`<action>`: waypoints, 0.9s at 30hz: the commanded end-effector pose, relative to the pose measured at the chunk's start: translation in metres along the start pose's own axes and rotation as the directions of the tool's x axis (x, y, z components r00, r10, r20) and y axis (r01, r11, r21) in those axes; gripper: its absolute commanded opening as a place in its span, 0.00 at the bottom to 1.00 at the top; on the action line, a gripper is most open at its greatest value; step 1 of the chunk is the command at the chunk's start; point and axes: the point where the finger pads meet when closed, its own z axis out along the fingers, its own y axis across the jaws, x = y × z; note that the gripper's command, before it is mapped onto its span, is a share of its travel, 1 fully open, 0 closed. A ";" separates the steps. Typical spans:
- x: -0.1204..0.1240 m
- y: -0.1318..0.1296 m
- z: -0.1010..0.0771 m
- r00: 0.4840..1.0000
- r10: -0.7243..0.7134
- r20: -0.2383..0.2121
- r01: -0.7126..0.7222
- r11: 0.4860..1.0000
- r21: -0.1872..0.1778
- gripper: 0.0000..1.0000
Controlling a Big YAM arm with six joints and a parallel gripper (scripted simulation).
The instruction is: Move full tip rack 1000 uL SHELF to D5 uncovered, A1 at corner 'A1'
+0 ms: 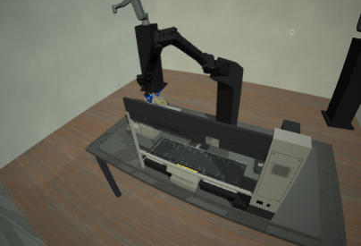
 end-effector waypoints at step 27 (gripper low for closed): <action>-0.003 0.006 0.005 1.000 -0.021 -0.011 0.021 1.000 -0.004 0.00</action>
